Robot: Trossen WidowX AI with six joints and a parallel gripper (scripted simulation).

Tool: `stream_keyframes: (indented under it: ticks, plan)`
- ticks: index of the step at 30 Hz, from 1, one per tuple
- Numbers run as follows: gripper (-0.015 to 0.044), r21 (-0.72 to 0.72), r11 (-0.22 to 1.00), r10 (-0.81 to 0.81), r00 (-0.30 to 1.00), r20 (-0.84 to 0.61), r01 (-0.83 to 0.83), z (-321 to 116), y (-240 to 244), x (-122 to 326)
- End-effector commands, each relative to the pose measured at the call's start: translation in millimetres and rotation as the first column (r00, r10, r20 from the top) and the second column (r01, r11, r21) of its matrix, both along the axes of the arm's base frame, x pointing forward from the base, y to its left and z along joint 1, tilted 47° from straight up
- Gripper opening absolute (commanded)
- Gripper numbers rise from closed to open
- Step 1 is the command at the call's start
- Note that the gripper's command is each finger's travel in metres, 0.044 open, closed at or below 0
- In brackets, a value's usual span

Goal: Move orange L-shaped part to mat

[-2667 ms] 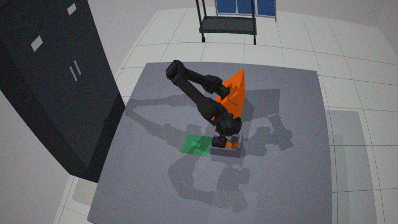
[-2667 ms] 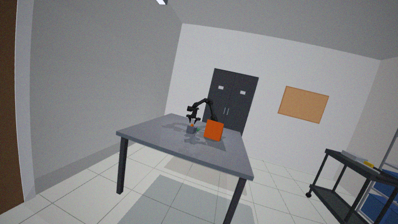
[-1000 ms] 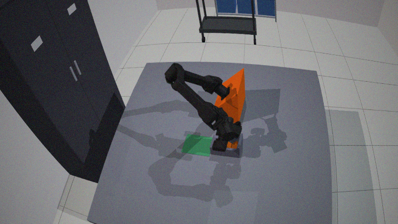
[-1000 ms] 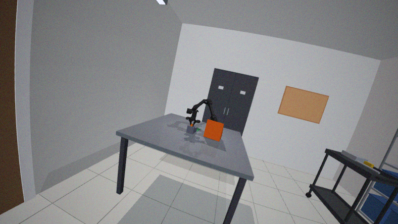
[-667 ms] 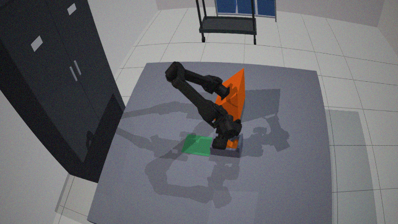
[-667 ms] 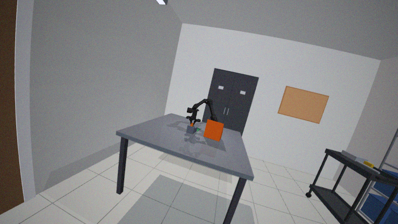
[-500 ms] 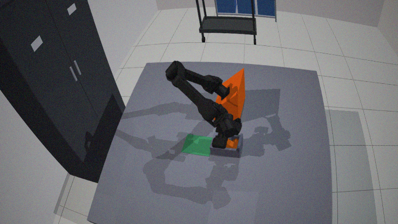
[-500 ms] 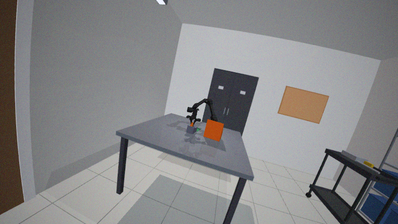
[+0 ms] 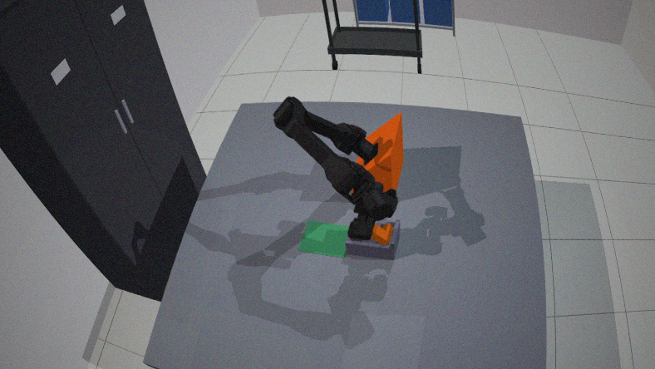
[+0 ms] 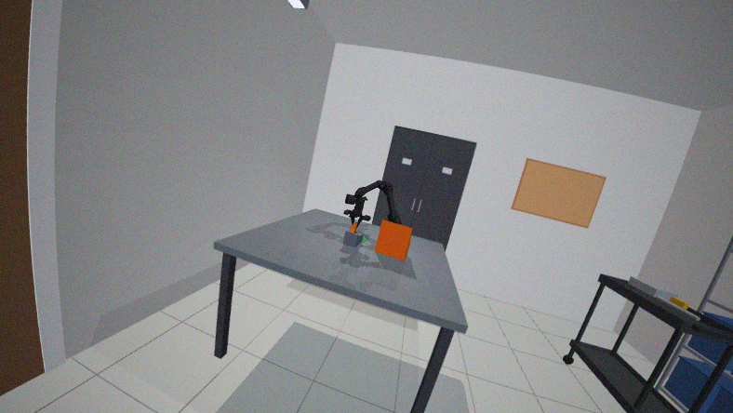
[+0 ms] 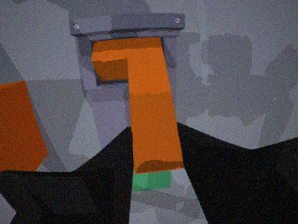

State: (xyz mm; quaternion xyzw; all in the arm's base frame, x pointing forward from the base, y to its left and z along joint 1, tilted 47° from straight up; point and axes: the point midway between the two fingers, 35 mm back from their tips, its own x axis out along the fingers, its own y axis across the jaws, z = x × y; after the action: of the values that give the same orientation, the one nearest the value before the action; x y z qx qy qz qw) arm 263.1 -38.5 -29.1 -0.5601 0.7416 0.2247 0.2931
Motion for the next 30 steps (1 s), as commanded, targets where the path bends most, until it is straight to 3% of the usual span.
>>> stream_keyframes:
  ticks: [1, 30]
  plan:
    - [0.0000, 0.007, 1.000, -0.003, 1.000, 0.007, 0.003, 4.6, 5.9, 3.4]
    - [0.0000, 0.007, 1.000, -0.003, 1.000, 0.007, 0.003, 29.4, 27.6, 9.1]
